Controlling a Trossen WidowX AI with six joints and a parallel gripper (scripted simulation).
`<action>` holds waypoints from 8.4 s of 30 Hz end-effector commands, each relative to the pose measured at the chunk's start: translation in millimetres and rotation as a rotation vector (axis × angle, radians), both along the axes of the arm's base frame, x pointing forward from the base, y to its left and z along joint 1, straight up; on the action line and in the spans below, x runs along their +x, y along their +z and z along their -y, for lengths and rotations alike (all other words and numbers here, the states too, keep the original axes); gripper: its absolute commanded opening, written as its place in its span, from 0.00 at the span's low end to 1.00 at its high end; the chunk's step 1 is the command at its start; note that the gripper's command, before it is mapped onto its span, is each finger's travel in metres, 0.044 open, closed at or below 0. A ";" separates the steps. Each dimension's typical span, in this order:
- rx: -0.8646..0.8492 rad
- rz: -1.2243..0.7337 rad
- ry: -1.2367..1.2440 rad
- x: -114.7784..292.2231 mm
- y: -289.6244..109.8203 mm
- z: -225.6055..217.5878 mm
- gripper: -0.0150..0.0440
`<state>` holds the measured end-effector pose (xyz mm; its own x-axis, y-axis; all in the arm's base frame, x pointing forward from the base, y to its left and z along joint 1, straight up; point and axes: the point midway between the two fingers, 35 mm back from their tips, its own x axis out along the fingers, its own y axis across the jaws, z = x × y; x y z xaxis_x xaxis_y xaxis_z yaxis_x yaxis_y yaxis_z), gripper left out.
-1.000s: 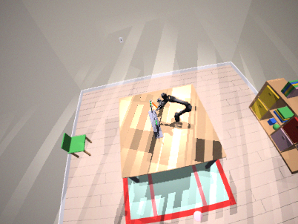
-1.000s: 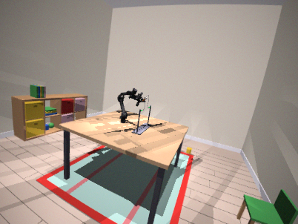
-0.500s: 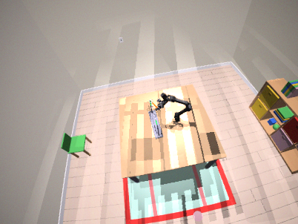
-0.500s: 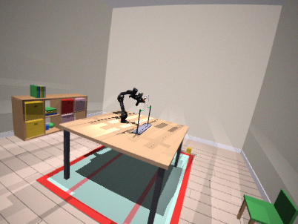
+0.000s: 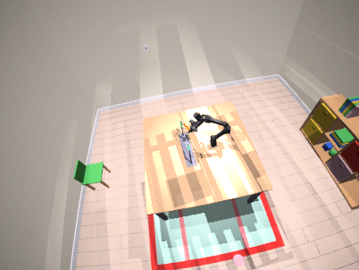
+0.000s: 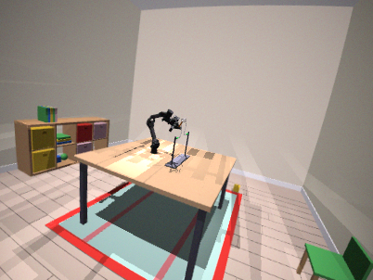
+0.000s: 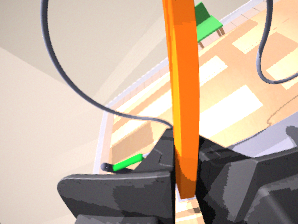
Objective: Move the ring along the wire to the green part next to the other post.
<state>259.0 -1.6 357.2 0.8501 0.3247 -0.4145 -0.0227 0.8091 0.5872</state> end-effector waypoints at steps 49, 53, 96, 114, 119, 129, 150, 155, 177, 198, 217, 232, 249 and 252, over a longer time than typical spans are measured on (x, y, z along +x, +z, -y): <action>-0.744 0.049 -0.044 1.5 -6.6 22.8 0.00; -0.800 0.054 -0.047 1.7 -6.5 24.6 0.00; -1.402 0.114 -0.086 2.9 1.3 42.9 0.00; -1.651 0.142 -0.095 3.2 7.5 48.7 0.00; -1.720 0.149 -0.096 3.2 9.5 50.0 0.00; -1.858 0.165 -0.099 3.3 13.7 52.2 0.00; -2.146 0.197 -0.102 3.4 23.3 54.9 0.00; -2.215 0.205 -0.103 3.3 25.7 55.1 0.00; -2.515 0.238 -0.104 3.1 35.8 54.1 0.00; -2.711 0.258 -0.106 3.1 37.8 54.2 0.00; -2.588 0.241 -0.108 4.6 9.6 69.2 0.00; -2.306 0.206 -0.108 5.9 -32.8 77.8 0.00; -1.899 0.159 -0.104 6.3 -91.7 68.9 0.00; -1.827 0.150 -0.103 6.2 -101.4 64.9 0.00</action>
